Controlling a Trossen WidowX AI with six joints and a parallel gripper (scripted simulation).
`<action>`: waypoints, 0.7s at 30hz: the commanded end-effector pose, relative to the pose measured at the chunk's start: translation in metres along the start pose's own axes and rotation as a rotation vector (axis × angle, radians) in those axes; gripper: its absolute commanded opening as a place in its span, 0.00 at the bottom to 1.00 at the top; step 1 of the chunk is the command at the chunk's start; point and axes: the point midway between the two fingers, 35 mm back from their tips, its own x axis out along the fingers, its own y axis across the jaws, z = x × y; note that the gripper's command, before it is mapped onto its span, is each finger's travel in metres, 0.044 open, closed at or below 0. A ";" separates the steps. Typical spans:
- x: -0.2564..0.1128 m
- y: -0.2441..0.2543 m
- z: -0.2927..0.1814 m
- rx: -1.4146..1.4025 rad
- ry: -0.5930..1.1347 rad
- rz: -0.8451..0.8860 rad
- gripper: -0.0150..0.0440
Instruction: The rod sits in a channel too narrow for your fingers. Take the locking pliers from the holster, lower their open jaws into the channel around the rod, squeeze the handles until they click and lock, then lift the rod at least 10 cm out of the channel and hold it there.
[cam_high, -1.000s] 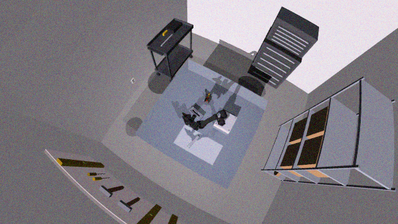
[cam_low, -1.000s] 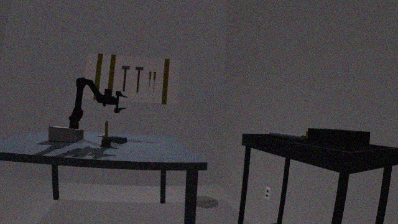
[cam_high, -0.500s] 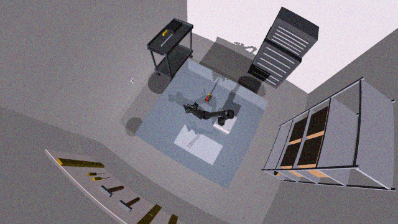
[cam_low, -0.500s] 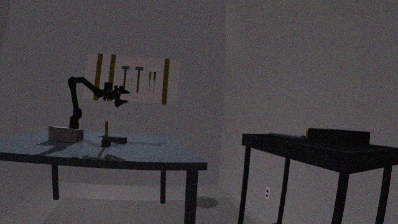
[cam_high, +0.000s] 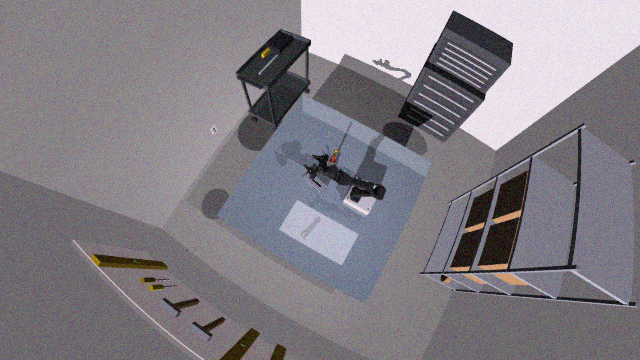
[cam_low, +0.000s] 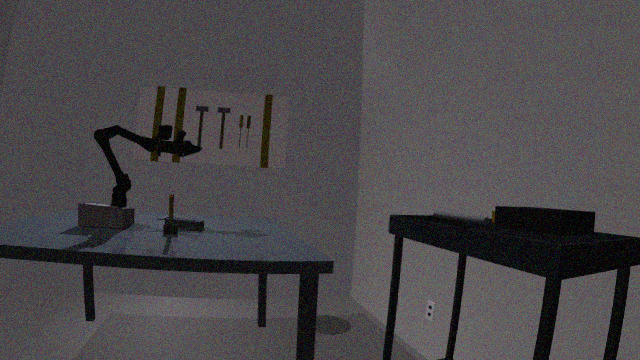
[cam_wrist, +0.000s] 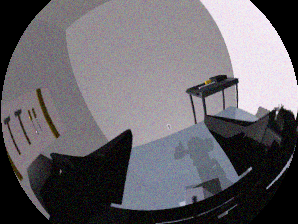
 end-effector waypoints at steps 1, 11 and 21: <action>-0.019 -0.017 0.007 -0.261 -0.002 0.039 1.00; -0.018 -0.018 0.003 -0.262 0.017 0.038 1.00; -0.038 -0.048 -0.143 -0.290 0.853 -0.008 1.00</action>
